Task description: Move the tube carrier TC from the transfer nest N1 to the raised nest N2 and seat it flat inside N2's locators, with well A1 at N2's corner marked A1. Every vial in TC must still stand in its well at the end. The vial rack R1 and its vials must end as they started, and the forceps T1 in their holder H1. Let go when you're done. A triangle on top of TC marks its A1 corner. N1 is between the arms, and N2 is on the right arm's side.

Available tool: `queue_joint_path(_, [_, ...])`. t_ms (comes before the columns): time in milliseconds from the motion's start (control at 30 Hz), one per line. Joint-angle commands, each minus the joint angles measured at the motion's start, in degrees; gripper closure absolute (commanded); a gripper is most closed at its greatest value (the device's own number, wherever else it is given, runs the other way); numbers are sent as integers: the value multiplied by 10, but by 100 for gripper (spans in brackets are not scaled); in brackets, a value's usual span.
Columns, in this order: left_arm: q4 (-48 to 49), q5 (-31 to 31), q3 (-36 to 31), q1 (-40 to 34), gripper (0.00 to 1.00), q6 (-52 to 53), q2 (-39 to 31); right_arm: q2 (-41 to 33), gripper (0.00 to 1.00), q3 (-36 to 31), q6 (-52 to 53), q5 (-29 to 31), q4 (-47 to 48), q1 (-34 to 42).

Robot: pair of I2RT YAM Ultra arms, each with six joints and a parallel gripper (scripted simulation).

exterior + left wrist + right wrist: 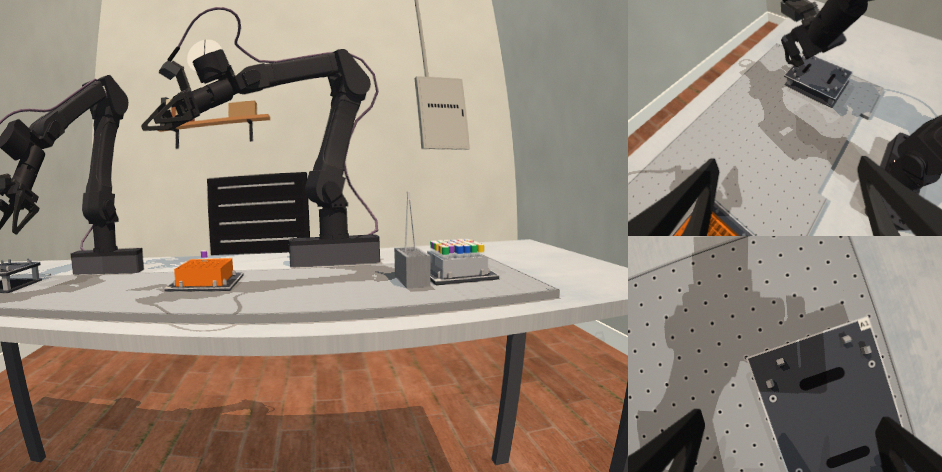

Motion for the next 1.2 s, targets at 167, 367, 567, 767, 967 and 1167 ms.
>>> queue_joint_path(167, [-127, -61, -75, -15, 0, -21, -186, -73, 0, -51, 10, 1, -26, 145])
queue_joint_path(367, [-206, -94, -147, -21, 0, -30, -334, -88, 0, -55, 31, 12, -18, 311])
queue_joint_path(567, [-279, -115, -217, -16, 0, -34, -489, -48, 0, -24, 37, 13, 0, 482])
queue_joint_path(767, [-323, -119, -257, -6, 0, -38, -609, 1, 0, 15, 29, 10, 10, 572])
queue_joint_path(967, [-352, -123, -266, -9, 0, -41, -678, 56, 0, 60, 17, 5, 16, 622])
queue_joint_path(1167, [-354, -119, -267, -15, 0, -42, -682, 69, 0, 72, 20, 6, 17, 631])
